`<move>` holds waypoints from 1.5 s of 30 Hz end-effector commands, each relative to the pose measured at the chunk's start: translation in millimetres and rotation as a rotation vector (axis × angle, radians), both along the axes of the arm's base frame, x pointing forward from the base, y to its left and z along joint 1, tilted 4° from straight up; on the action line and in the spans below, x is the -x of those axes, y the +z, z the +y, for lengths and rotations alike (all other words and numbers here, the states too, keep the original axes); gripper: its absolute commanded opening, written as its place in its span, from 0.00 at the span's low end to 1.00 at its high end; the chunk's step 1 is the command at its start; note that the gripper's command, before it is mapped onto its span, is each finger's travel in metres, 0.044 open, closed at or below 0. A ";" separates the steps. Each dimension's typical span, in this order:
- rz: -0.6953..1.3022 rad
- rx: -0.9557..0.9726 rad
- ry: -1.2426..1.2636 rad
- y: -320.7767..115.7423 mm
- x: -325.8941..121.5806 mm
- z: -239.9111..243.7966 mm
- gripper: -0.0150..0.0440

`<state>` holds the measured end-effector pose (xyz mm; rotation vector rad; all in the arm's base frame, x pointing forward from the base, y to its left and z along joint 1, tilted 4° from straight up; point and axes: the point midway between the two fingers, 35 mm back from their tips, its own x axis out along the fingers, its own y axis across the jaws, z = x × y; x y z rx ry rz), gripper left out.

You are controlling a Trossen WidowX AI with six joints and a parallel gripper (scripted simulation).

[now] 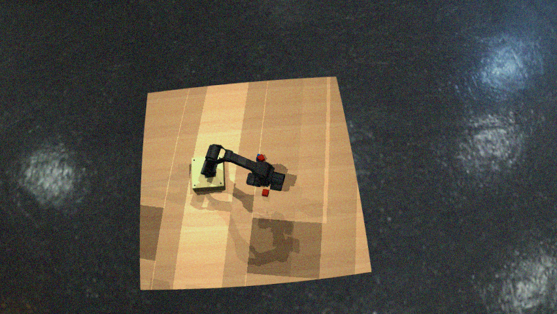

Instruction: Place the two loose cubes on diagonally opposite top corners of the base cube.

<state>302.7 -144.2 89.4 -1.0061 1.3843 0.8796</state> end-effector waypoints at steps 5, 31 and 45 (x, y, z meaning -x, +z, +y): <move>0.013 -0.002 0.010 -52.0 1.8 -3.4 0.70; 0.014 -0.002 0.014 -94.1 1.5 -6.7 0.70; 0.014 -0.002 0.014 -102.9 1.8 -7.2 0.43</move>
